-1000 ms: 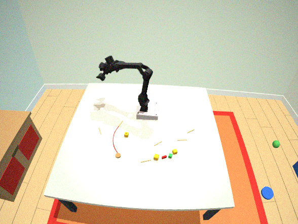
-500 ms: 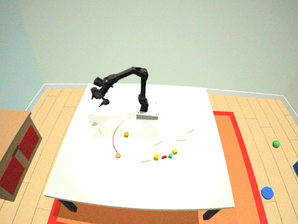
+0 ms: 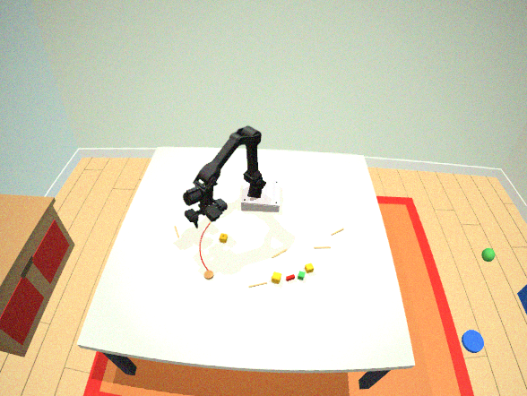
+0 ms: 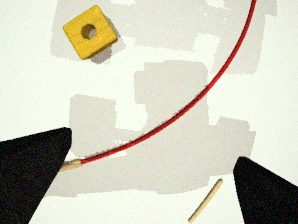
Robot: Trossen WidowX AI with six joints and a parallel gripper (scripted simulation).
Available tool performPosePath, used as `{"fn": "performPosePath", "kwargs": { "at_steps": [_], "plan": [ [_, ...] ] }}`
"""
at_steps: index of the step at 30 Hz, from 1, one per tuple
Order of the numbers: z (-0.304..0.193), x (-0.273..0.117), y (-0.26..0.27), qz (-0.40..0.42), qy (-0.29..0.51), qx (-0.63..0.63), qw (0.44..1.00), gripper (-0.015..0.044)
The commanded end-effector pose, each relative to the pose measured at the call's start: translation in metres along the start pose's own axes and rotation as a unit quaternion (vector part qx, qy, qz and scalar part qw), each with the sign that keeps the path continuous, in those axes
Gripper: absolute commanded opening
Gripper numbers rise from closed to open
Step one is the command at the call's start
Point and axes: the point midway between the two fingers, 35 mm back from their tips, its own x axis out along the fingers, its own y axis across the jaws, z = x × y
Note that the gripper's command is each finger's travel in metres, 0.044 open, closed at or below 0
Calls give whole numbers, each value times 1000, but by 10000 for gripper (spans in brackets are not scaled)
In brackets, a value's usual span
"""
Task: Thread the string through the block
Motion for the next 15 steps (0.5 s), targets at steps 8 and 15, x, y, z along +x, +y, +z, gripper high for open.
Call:
{"fn": "performPosePath", "kwargs": {
  "at_steps": [8, 15],
  "plan": [
    [49, 20, 49, 88, 3, -185, 979, 440],
    [49, 20, 49, 88, 3, -185, 979, 440]
  ]
}}
